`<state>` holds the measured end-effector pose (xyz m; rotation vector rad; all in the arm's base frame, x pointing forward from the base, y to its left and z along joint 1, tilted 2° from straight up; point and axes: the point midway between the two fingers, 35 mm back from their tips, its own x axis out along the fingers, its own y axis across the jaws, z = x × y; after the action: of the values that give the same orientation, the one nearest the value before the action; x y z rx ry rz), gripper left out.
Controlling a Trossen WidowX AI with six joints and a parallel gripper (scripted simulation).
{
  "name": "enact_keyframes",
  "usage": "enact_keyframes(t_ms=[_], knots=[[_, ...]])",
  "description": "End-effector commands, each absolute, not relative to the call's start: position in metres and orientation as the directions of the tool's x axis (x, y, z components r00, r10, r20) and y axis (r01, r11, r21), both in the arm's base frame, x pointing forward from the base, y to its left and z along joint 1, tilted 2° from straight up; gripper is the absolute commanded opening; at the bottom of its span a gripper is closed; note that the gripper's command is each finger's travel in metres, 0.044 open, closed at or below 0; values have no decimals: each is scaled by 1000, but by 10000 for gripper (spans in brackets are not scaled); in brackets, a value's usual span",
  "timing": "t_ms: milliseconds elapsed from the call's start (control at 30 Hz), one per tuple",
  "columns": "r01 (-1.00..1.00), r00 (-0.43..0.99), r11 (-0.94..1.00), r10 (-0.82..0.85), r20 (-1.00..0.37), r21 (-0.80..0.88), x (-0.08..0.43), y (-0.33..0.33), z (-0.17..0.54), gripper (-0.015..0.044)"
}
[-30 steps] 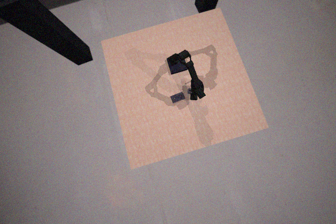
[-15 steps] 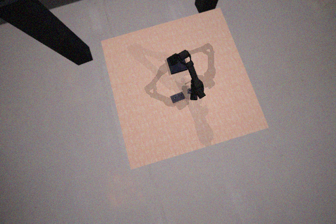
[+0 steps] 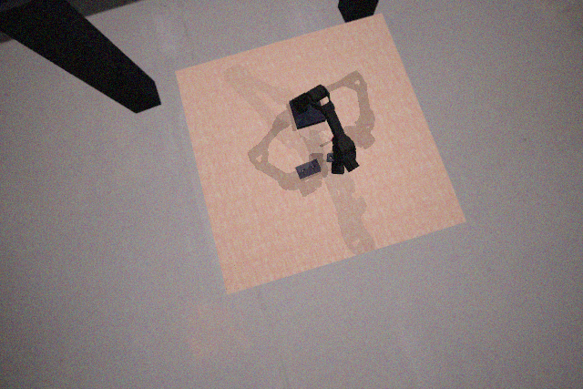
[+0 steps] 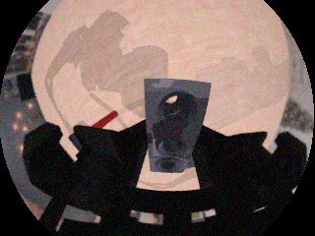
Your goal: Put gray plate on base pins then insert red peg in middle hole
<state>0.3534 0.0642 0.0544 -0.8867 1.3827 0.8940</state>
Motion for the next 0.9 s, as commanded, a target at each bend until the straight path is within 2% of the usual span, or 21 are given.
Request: enact_keyframes(t_ms=[0,867], knots=[[-913,4,408,2,-1000,-2,356,63,68,0],[-913,3,408,2,-1000,-2,350,57,146,0]])
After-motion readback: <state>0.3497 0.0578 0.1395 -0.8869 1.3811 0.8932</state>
